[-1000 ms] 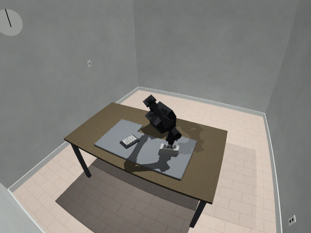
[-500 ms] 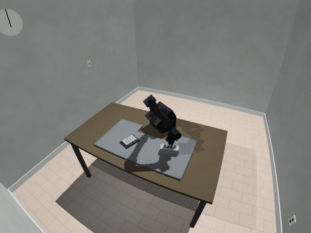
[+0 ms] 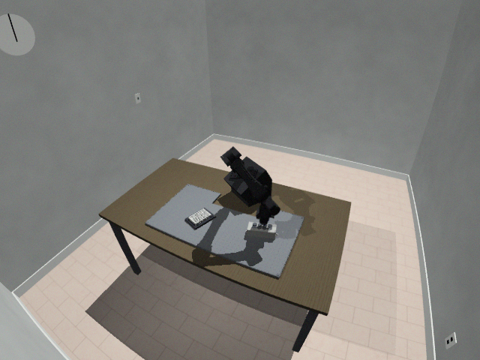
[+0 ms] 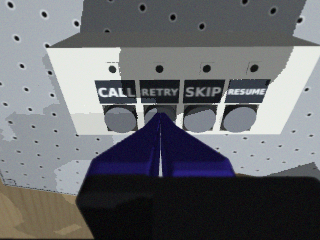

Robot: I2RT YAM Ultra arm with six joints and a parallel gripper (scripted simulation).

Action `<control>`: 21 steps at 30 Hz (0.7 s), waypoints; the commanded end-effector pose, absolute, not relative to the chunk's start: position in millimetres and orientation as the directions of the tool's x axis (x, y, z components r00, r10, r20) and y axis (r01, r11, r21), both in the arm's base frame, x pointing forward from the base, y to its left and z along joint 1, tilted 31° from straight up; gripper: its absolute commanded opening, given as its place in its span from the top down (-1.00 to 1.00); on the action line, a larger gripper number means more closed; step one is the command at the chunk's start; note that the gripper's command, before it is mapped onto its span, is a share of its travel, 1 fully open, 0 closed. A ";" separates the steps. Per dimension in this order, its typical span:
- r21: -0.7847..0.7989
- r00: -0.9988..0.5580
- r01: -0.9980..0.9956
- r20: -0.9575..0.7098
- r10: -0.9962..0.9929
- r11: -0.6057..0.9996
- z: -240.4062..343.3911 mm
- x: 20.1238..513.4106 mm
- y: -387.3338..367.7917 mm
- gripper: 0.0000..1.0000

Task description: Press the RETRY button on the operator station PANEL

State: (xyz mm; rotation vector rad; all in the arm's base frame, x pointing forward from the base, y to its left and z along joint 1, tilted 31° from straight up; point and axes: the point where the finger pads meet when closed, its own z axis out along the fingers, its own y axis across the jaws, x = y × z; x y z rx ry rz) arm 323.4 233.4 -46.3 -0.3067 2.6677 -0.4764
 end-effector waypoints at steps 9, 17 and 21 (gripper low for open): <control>-0.383 -0.895 -0.151 -0.339 -0.291 0.911 -57.9 320.8 228.3 1.00; -0.391 -0.895 -0.149 -0.338 -0.292 0.908 -59.9 321.5 225.1 1.00; -0.392 -0.895 -0.146 -0.339 -0.291 0.908 -60.8 322.8 224.2 1.00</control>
